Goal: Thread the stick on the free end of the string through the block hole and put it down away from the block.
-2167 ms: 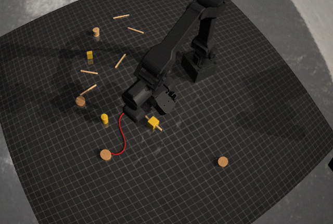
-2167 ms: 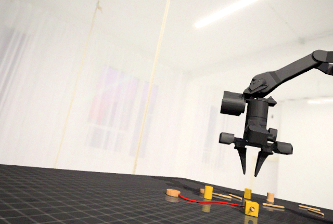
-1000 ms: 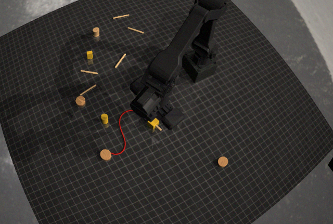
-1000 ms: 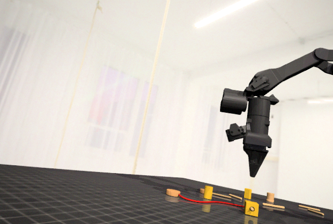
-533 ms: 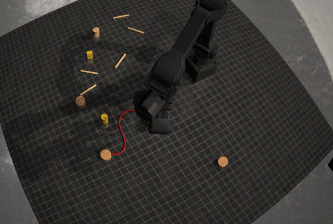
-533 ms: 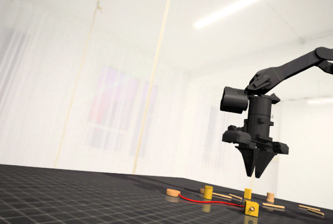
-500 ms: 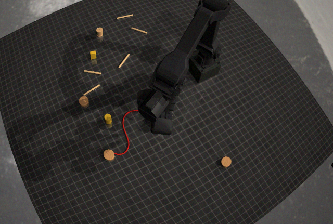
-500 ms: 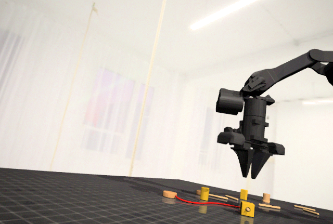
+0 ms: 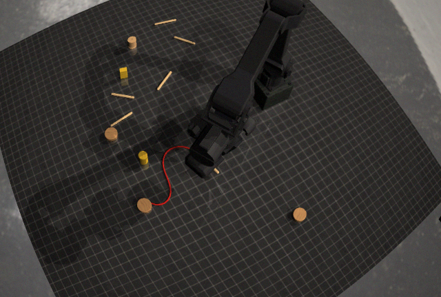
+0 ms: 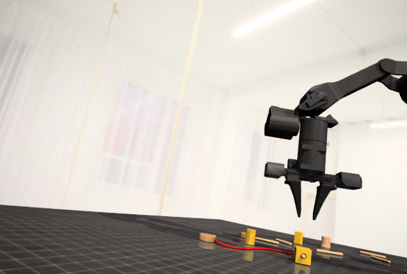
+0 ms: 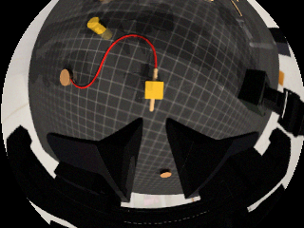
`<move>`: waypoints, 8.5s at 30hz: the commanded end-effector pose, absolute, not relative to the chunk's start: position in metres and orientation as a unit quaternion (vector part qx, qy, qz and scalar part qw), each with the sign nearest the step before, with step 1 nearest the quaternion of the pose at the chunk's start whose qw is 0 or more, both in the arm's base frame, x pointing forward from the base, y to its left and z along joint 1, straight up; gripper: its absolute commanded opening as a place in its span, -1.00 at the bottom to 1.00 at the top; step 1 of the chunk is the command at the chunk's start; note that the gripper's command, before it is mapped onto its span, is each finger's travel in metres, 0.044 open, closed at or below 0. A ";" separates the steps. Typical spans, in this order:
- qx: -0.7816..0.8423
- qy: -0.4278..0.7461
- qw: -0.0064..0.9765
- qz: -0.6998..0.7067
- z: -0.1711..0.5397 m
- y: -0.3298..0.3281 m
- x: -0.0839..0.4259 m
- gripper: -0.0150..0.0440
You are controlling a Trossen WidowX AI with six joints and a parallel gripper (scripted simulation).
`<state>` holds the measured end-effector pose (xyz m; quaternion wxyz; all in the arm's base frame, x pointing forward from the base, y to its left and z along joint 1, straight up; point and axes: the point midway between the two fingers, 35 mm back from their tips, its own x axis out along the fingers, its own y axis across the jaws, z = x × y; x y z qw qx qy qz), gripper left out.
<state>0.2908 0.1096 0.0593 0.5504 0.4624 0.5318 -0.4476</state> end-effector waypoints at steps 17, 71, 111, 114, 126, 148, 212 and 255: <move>0.472 0.526 0.540 -0.457 0.039 0.112 0.292 -0.07; 0.471 0.525 0.542 -0.457 -0.020 0.110 0.292 -0.49; 0.449 0.508 0.571 -0.463 -0.022 0.153 0.283 -0.49; 0.449 0.508 0.571 -0.463 -0.022 0.157 0.282 -0.49; 0.451 0.508 0.571 -0.461 -0.022 0.175 0.280 -0.49; 0.454 0.507 0.572 -0.458 -0.020 0.204 0.275 -0.49; 0.445 0.514 0.568 -0.464 -0.031 0.218 0.273 -0.49; 0.445 0.514 0.568 -0.464 -0.031 0.218 0.273 -0.49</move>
